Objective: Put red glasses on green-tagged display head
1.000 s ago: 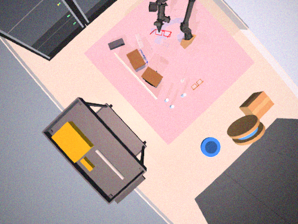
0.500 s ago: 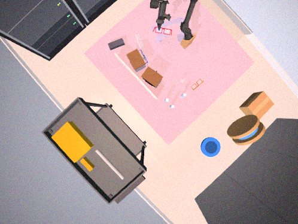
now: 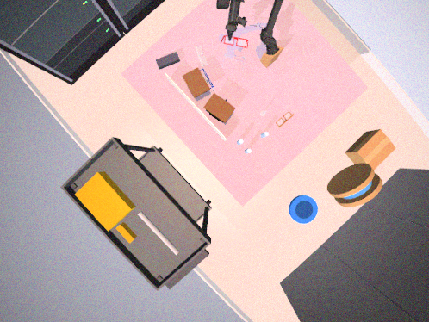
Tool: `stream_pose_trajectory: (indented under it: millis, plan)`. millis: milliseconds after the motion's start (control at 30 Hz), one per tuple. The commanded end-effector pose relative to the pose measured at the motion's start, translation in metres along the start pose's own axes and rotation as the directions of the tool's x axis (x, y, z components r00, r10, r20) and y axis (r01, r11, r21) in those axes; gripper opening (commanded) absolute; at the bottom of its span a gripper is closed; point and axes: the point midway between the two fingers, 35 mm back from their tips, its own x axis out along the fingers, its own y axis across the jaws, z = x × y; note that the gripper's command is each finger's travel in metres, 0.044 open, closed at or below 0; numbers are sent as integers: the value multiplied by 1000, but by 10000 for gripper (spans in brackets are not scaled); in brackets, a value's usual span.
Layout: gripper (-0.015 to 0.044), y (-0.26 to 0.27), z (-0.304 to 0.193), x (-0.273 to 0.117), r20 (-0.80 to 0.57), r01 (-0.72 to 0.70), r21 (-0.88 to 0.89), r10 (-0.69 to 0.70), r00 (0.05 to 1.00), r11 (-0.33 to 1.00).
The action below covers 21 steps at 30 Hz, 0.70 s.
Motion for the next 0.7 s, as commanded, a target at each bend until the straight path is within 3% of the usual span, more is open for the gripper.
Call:
stream_pose_trajectory:
  millis: [0, 233, 667]
  plan:
    - [0, 0, 0, 0, 1, -3, 5, 3, 1000, 1000]
    - [0, -2, 1, 14, 49, -43, 58, 40, 998, 997]
    - [0, -14, 10, 64, 186, -247, 203, 211, 960, 948]
